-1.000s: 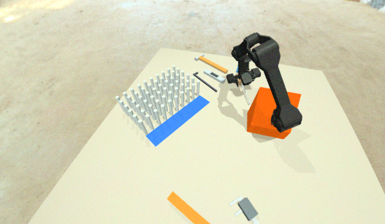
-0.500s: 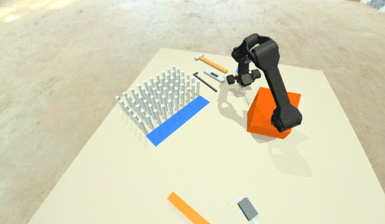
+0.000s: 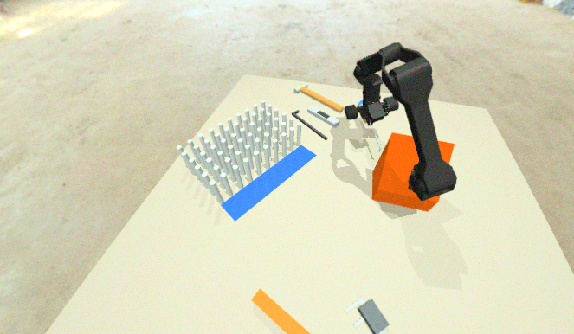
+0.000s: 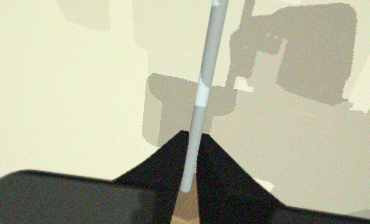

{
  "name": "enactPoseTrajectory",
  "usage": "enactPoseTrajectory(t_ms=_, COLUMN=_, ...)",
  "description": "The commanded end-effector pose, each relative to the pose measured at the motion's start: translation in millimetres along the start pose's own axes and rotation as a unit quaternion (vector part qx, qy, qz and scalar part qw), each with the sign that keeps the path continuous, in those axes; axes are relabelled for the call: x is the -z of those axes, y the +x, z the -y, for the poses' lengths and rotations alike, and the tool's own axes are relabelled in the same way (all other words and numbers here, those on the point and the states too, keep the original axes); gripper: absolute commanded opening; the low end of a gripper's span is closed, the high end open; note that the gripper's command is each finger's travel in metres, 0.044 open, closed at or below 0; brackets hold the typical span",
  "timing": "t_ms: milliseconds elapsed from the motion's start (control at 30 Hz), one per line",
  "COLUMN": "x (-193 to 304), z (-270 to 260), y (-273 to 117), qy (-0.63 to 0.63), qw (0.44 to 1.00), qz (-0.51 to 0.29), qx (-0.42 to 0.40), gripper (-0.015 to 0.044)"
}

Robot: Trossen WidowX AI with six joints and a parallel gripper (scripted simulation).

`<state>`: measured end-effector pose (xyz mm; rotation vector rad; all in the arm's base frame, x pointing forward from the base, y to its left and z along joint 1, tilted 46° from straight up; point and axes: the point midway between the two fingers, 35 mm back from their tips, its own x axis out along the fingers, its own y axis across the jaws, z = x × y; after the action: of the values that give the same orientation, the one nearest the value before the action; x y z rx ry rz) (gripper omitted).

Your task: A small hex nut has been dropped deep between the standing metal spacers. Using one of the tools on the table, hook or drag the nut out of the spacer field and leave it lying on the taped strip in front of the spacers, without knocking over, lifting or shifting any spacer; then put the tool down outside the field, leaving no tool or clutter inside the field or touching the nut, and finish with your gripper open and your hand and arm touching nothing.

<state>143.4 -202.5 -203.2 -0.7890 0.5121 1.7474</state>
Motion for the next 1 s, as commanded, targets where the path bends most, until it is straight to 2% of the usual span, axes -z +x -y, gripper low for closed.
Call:
enactPoseTrajectory(t_ms=0, x=3.0, z=-1.3, y=-16.6, qy=-0.005, qw=1.0, qz=-0.011, qx=-0.001, gripper=0.0)
enactPoseTrajectory(t_ms=300, x=3.3, z=-1.6, y=-16.5, qy=0.006, qw=1.0, qz=-0.012, qx=-0.001, gripper=0.0)
enactPoseTrajectory(t_ms=633, x=8.7, z=-7.1, y=-15.0, qy=0.175, qw=0.984, qz=-0.018, qx=0.012, gripper=0.0)
enactPoseTrajectory(t_ms=967, x=13.9, z=-12.9, y=-13.5, qy=0.342, qw=0.939, qz=-0.02, qx=0.026, gripper=0.0)
